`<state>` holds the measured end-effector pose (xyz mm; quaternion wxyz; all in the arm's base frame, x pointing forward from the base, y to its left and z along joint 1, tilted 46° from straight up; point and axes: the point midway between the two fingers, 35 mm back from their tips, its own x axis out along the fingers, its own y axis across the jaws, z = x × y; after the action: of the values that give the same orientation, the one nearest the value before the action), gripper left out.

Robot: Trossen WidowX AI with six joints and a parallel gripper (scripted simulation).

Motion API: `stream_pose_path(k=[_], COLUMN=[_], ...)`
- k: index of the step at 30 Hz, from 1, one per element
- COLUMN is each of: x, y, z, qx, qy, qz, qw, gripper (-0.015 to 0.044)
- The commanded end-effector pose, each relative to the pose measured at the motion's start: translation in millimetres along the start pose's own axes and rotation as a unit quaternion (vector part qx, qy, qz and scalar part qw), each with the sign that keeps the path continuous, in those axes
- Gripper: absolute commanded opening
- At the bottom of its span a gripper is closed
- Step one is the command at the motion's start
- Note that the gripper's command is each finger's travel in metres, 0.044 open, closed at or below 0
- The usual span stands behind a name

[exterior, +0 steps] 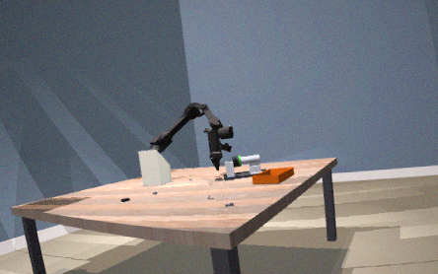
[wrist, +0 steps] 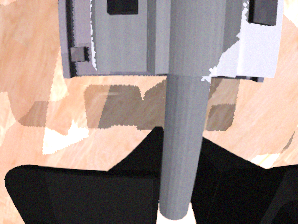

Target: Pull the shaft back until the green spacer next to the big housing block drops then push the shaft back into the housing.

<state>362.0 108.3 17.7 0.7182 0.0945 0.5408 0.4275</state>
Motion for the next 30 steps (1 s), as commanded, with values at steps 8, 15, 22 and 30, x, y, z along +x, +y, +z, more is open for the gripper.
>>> stream_pose_path(k=[8, 15, 22, 30], x=[-0.4, -0.4, -0.4, -0.4], y=[0.3, 0.3, 0.3, 0.3], z=[-1.9, -2.6, -3.3, -4.1], qx=[-0.002, -0.002, -0.002, -0.002], qy=[0.001, 0.001, 0.001, 0.001], qz=[-0.001, -0.001, -0.001, -0.001], qw=[1.0, 1.0, 1.0, 1.0], gripper=[0.0, 0.0, 0.0, 0.0])
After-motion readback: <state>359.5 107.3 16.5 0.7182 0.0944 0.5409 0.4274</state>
